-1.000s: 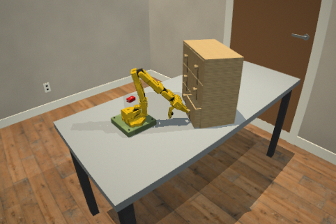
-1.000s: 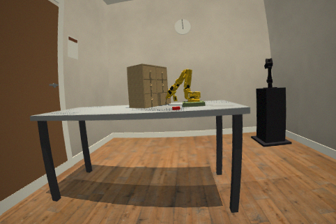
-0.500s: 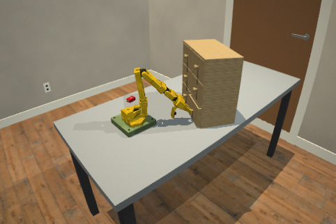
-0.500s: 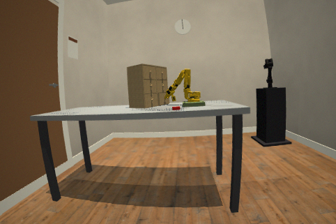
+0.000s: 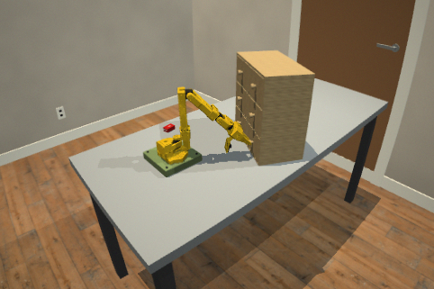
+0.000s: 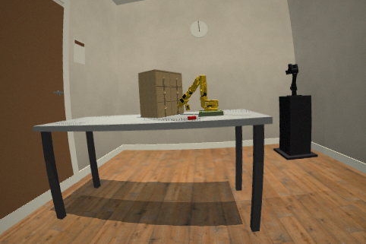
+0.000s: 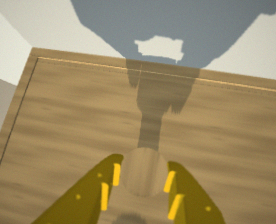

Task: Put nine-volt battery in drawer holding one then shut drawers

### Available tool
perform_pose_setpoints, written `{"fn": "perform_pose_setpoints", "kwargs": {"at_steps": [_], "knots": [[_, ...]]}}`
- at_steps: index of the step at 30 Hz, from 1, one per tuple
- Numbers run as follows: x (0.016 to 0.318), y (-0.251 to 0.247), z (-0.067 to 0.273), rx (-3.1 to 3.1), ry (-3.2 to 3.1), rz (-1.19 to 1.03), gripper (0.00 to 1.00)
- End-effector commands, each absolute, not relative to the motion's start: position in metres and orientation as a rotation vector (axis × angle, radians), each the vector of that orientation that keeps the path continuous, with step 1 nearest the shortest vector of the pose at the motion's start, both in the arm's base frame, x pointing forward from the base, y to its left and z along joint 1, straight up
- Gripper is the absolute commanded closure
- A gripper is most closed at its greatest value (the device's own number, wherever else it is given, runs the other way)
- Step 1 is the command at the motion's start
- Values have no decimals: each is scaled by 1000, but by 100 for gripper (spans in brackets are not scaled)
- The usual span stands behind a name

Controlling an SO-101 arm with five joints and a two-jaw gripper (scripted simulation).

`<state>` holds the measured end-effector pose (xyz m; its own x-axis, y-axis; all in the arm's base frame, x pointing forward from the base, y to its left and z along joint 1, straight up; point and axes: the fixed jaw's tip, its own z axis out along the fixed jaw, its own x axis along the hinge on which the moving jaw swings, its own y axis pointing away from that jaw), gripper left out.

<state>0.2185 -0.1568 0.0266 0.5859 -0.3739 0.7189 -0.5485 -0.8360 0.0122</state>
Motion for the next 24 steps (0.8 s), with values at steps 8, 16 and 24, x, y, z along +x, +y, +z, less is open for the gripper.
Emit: {"fn": "perform_pose_setpoints", "kwargs": {"at_steps": [8,16,24], "knots": [[220,-157,27,2584,-770,1095,100],[219,-157,28,2580,-767,1096,100],[219,-157,28,2580,-767,1096,96]]}}
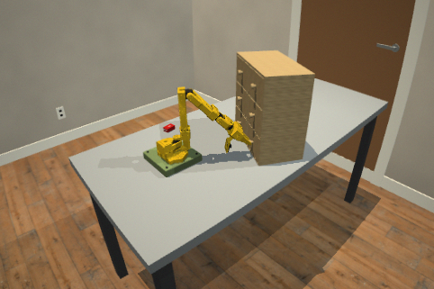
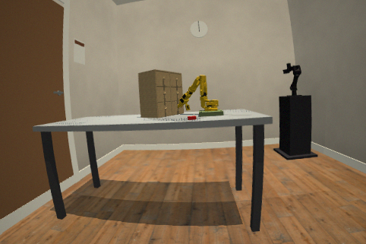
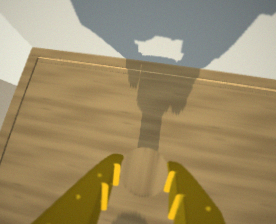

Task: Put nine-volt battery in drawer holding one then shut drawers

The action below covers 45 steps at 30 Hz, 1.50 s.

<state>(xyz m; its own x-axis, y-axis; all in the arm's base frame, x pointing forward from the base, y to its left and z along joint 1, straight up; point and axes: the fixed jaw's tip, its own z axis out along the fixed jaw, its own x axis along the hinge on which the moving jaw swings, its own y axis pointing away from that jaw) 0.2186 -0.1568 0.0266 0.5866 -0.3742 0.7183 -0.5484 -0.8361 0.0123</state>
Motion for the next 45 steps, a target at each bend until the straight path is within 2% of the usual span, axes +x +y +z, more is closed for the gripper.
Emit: {"fn": "perform_pose_setpoints", "kwargs": {"at_steps": [1,27,45], "knots": [[219,-157,28,2580,-767,1096,95],[219,-157,28,2580,-767,1096,79],[201,-145,52,2580,-805,1098,79]]}}
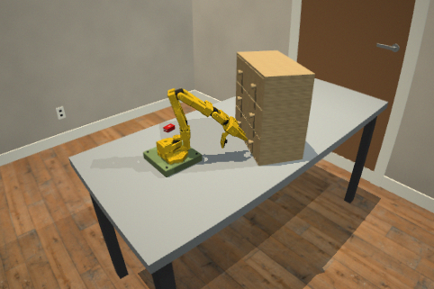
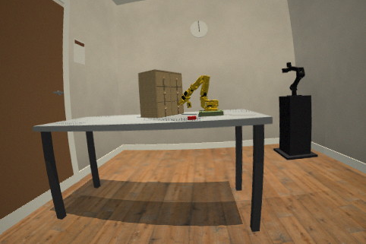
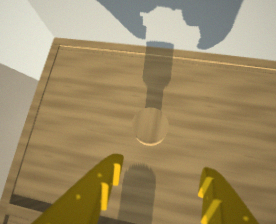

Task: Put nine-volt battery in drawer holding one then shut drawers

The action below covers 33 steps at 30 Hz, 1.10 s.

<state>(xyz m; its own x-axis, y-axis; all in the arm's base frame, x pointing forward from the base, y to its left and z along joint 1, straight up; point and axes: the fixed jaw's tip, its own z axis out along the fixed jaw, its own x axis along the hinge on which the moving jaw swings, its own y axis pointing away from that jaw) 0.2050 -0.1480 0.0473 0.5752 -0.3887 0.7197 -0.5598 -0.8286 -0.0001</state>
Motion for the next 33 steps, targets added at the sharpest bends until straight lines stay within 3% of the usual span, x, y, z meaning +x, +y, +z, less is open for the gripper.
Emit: {"fn": "perform_pose_setpoints", "kwargs": {"at_steps": [1,18,33], "knots": [[201,-145,52,2580,-805,1098,79],[192,-139,59,2580,-822,1099,79],[170,-122,79,2667,-852,958,79]]}}
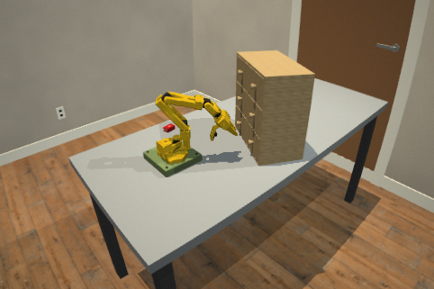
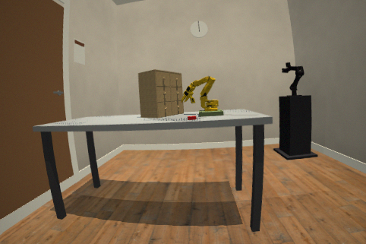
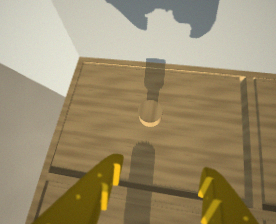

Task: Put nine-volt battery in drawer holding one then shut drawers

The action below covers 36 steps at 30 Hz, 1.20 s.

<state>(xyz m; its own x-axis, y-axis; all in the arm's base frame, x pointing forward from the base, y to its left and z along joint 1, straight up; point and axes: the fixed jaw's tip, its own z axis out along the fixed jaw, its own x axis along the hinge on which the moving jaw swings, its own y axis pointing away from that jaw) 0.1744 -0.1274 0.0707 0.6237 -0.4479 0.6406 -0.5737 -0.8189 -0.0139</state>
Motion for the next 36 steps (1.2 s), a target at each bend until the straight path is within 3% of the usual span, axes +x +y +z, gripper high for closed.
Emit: {"fn": "perform_pose_setpoints", "kwargs": {"at_steps": [1,25,36], "knots": [[170,-122,79,2667,-852,958,79],[122,-88,101,2774,-889,749,79],[122,-88,101,2774,-889,748,79]]}}
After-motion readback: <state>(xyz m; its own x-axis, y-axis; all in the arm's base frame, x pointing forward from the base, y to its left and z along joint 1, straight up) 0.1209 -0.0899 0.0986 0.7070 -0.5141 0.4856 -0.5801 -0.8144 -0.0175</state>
